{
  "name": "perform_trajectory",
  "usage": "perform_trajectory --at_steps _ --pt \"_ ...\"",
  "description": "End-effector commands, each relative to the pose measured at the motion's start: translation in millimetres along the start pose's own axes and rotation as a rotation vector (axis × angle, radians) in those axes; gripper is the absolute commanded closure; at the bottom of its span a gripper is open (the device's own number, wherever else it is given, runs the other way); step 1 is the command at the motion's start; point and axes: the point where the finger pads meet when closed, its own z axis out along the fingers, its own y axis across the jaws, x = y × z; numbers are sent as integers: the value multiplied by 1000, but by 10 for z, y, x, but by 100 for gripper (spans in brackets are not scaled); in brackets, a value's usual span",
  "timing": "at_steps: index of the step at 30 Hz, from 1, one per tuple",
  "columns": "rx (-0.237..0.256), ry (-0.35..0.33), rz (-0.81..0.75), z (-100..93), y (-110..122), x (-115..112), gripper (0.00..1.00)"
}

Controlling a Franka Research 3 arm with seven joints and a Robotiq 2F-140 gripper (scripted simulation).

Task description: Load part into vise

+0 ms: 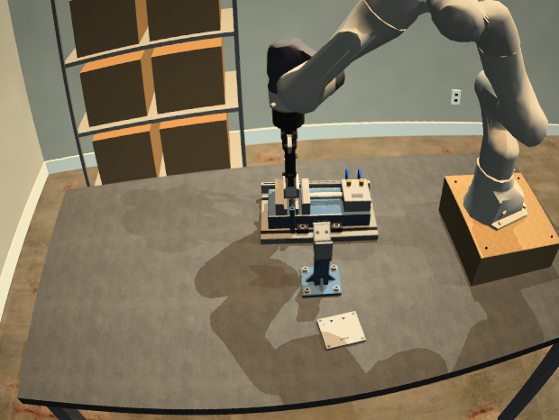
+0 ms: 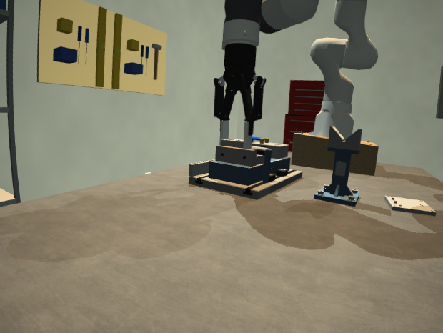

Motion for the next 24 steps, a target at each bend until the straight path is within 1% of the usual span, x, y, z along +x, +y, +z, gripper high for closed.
perform_trajectory --at_steps 1,7,8,24 --pt "0 -4 4 0 5 -13 100" --pt "0 -4 4 0 5 -13 100" --pt "0 -4 4 0 5 -13 53" --pt "0 -4 4 0 5 -13 53"
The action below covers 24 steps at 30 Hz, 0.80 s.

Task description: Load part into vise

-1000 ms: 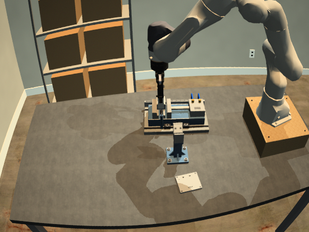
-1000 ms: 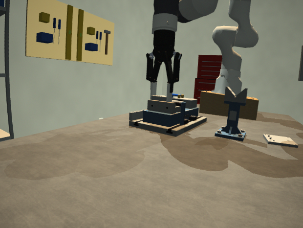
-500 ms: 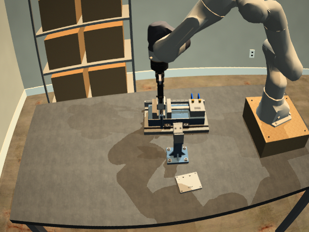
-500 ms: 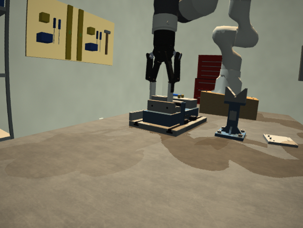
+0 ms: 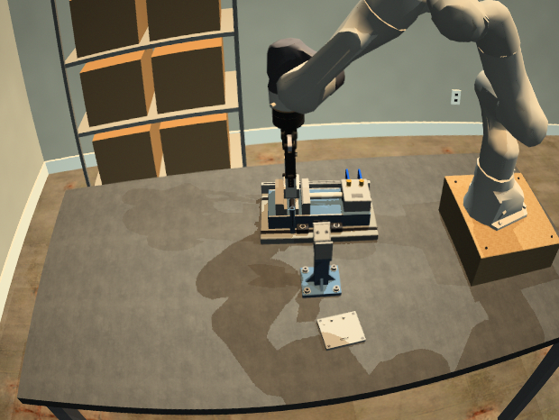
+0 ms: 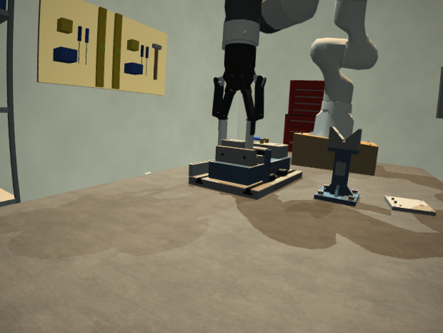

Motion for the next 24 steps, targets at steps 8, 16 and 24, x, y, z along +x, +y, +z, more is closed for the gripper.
perform_trajectory --at_steps 8,16,24 --pt "-1 -3 4 0 6 -12 53" --pt "-1 -3 4 0 6 -12 53" --pt "-1 -3 4 -22 6 -12 53"
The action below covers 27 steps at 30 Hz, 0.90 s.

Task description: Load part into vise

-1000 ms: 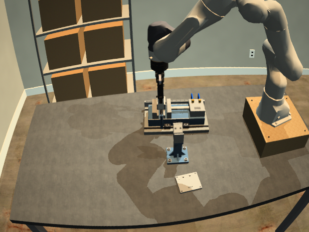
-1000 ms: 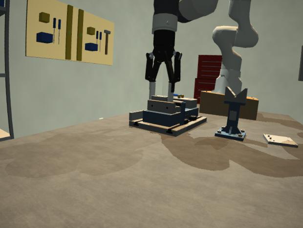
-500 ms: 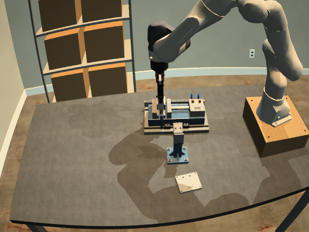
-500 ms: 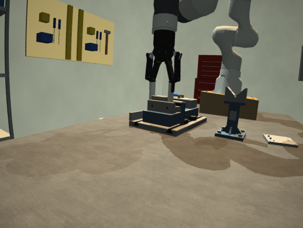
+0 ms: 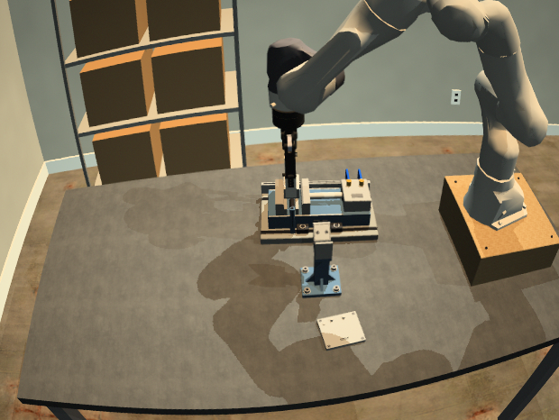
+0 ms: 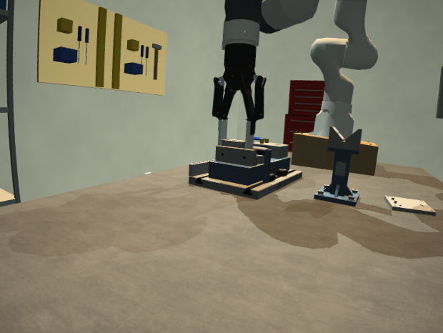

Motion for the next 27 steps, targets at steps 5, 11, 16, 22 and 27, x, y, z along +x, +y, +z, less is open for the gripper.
perform_trajectory --at_steps 5,11,16,22,27 --pt "-1 -3 4 -89 5 -11 53" --pt "-1 -3 4 -180 5 -11 53" --pt "-1 -3 4 -326 5 -10 53" --pt "-1 -3 4 -514 5 -10 53" --pt "-1 -3 4 -598 5 -10 53"
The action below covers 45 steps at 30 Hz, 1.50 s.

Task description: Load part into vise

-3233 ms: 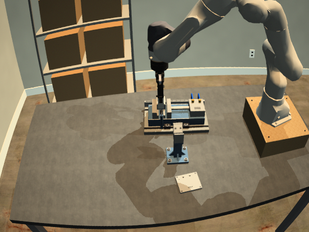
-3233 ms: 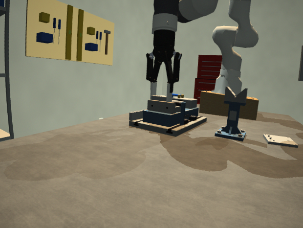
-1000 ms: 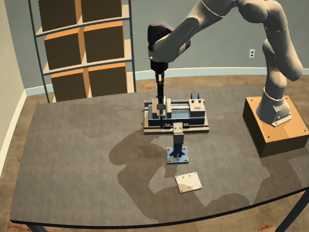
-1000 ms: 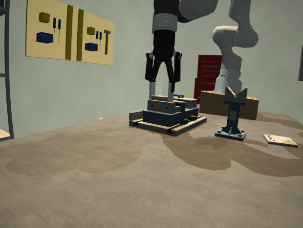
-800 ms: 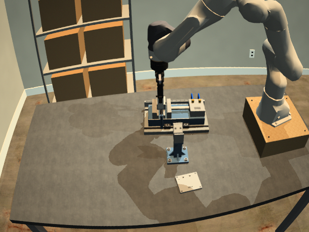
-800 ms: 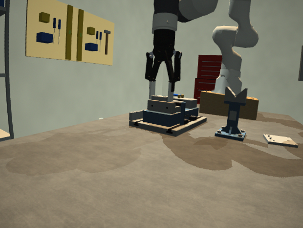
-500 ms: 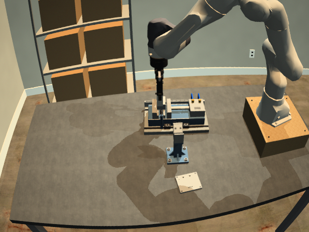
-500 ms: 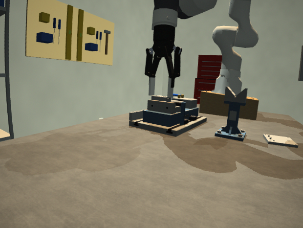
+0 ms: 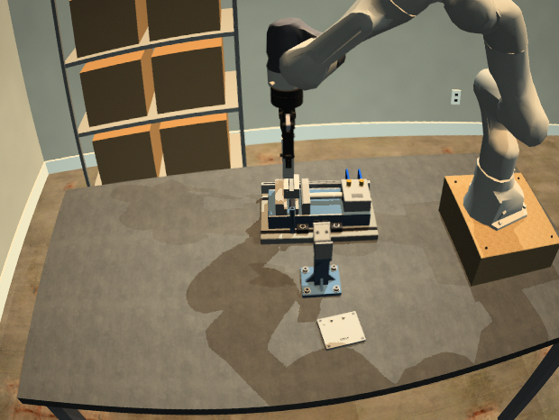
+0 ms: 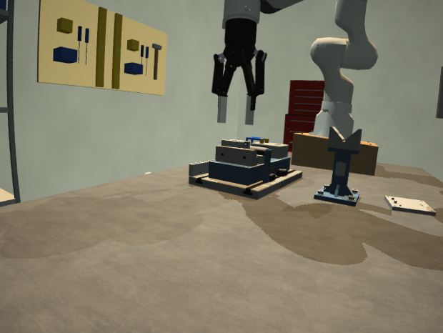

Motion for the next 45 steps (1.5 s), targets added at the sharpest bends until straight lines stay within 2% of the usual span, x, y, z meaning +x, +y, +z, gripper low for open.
perform_trajectory --at_steps 1,8,17,18,45 --pt "-1 15 18 -50 15 41 53" --pt "-1 15 18 -168 15 39 53" --pt "-1 15 18 -192 15 39 53" --pt "-1 15 18 -192 15 39 100" --pt "-1 15 18 -192 15 39 100"
